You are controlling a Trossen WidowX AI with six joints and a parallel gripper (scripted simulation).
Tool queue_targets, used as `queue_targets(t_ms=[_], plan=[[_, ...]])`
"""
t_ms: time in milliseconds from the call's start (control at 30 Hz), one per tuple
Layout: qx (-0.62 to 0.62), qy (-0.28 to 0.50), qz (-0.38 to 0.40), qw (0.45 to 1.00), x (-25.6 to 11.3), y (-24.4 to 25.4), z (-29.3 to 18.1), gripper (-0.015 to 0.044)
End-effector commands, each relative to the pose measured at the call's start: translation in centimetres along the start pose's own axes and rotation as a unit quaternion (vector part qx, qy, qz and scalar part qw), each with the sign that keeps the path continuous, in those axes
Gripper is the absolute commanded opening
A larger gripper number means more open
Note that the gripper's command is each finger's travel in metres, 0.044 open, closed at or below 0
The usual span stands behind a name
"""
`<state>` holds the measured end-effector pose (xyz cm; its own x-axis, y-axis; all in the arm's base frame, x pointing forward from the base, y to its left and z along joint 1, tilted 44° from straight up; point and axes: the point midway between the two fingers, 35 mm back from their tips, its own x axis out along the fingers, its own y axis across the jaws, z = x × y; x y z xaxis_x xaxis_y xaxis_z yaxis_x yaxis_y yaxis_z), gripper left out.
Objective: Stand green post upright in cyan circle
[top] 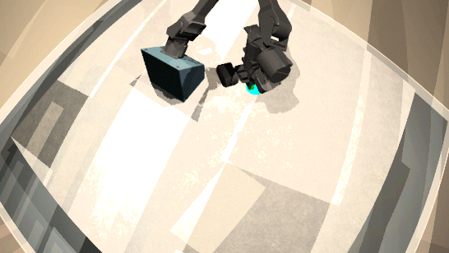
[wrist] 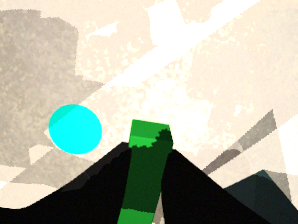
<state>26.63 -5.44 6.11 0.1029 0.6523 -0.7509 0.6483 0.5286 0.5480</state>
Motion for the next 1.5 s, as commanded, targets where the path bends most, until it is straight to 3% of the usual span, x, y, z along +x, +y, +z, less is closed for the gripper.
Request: queue_targets(t_ms=[0, 767, 1467], plan=[[-0.010, 0.004, 0.004, 1.000, 0.0, 1.0, -1.0, 0.0023], [-0.089, 0.016, 0.016, 0.996, 0.0, 6.0, -6.4, 0.0023], [-0.097, -0.006, -0.045, 0.994, 1.4, 5.1, -7.0, 0.0023]])
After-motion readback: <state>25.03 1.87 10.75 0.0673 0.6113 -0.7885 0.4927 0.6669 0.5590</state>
